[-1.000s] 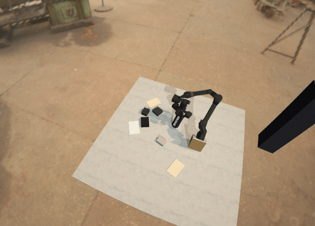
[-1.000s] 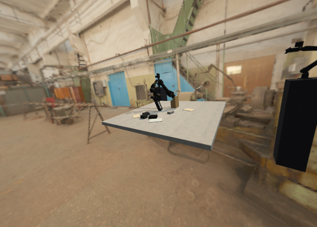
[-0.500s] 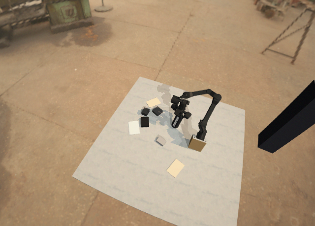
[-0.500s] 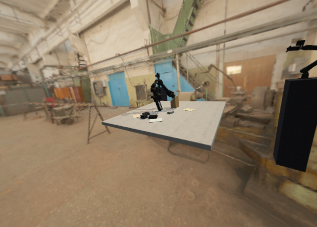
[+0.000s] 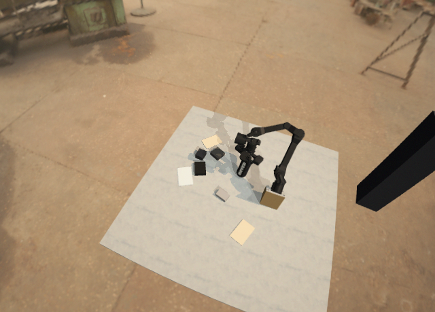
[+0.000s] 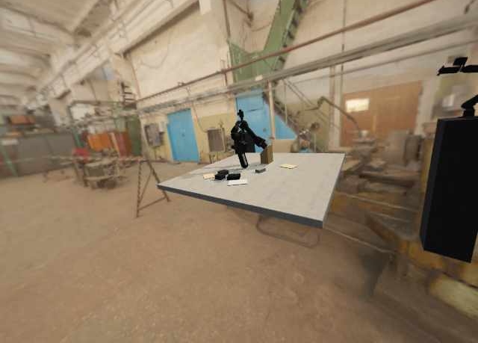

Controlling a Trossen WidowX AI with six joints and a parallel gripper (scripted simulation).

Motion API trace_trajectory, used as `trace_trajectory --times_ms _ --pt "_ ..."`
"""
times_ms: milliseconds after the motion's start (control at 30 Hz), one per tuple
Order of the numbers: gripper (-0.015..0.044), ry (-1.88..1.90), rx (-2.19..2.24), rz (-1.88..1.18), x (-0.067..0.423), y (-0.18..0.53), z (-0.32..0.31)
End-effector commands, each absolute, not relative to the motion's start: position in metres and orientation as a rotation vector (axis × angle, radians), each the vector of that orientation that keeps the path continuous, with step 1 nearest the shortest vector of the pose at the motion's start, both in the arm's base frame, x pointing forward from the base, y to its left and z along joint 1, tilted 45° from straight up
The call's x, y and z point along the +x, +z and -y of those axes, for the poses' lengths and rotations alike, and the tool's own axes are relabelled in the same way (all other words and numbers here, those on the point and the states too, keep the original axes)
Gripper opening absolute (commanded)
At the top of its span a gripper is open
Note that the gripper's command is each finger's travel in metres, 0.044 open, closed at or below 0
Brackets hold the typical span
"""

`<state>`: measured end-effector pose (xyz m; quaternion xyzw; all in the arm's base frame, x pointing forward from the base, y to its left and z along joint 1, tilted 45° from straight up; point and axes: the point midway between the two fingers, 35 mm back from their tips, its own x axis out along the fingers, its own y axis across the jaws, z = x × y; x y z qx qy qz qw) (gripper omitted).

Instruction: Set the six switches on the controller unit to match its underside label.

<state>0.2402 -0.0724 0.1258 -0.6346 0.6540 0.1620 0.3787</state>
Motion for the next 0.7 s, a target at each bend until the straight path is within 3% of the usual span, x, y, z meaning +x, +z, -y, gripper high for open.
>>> trace_trajectory --times_ms 0,667 --pt "0.0338 0.422 -1.611 -1.673 0.242 0.120 0.068" --pt "0.0338 0.423 -1.611 -1.673 0.247 0.109 0.055"
